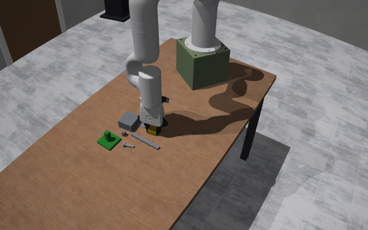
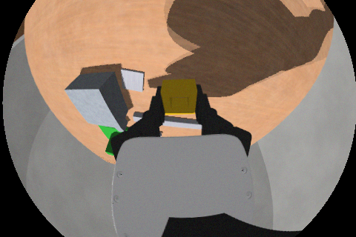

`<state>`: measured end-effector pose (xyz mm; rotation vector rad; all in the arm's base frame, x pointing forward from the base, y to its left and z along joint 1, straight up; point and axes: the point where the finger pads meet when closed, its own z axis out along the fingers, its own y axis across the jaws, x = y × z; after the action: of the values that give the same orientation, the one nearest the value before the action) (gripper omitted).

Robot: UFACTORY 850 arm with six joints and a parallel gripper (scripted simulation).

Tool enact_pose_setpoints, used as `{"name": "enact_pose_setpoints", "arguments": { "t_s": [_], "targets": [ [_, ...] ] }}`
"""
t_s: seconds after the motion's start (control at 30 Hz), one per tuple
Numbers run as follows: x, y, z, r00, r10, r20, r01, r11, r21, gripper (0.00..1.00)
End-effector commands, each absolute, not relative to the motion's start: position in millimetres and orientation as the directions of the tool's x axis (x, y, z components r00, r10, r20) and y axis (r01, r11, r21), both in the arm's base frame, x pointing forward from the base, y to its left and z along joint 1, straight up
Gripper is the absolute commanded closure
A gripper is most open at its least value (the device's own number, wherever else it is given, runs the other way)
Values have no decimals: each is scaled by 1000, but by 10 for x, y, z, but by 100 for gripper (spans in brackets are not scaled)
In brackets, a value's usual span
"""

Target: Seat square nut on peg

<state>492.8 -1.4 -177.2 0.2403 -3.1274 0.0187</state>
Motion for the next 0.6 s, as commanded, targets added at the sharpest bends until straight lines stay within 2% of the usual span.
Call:
{"name": "enact_pose_setpoints", "arguments": {
  "t_s": [0.0, 0.57],
  "targets": [
    [4936, -14, -1768, -988, -153, -2, -153, 988, -3, 100],
    [4922, -14, -1551, -988, -153, -2, -153, 988, -2, 100]
  ]
}}
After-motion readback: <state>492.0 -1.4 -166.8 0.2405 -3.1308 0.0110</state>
